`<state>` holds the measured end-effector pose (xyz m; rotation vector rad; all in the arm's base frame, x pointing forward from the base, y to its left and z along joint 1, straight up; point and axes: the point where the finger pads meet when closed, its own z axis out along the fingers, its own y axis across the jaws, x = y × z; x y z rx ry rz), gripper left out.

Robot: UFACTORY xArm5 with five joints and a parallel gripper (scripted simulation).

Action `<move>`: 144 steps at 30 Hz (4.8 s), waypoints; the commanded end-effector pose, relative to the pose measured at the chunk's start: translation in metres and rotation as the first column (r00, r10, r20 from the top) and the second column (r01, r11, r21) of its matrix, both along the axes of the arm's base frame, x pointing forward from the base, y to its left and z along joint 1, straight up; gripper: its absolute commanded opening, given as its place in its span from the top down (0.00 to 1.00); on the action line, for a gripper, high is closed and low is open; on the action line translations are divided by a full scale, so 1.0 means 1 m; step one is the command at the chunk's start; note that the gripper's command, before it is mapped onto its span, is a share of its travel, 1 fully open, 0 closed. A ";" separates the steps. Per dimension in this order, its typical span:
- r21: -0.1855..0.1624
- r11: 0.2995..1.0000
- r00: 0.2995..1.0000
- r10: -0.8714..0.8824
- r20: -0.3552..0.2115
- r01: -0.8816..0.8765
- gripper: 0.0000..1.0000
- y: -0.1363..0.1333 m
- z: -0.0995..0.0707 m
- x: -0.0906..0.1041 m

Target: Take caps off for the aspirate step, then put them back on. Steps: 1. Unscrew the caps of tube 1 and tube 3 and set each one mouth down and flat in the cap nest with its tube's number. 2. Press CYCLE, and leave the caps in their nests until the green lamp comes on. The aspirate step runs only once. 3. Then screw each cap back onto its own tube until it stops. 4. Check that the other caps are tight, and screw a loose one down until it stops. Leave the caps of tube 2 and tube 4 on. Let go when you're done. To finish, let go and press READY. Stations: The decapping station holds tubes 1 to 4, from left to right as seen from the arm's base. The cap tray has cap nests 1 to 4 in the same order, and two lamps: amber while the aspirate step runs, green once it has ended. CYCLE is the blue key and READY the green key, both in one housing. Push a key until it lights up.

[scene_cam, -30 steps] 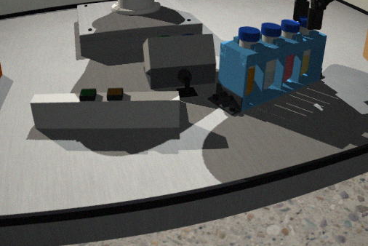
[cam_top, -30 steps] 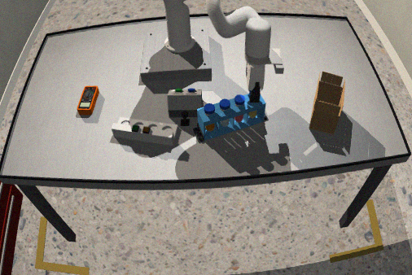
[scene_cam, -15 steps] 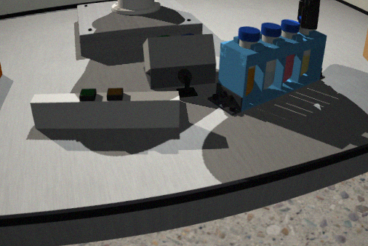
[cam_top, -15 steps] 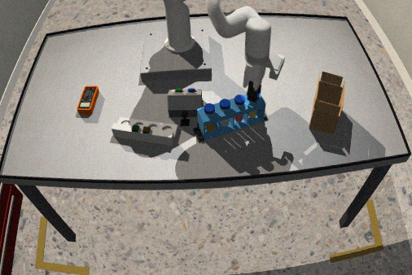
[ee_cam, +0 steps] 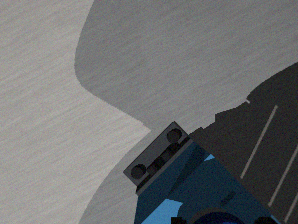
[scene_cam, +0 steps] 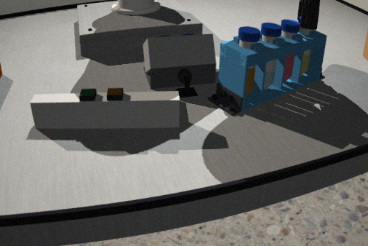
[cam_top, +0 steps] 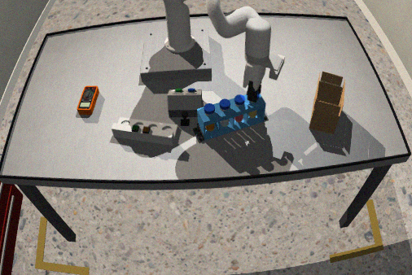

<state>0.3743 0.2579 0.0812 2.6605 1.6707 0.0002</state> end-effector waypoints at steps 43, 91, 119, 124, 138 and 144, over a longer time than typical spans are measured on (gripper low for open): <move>-0.004 0.005 0.005 1.000 0.003 -1.000 1.00 0.001 0.002 0.001; 0.002 0.994 0.994 0.107 0.004 -0.107 0.54 0.001 0.002 0.001; 0.002 0.995 0.995 0.095 0.004 -0.095 1.00 0.001 0.002 0.001; 0.001 0.941 0.941 0.338 0.004 -0.338 1.00 0.001 0.002 0.001; -0.001 0.632 0.632 0.775 0.004 -0.775 1.00 0.001 0.003 0.001; -0.002 0.429 0.429 0.903 0.004 -0.903 1.00 0.001 0.003 0.001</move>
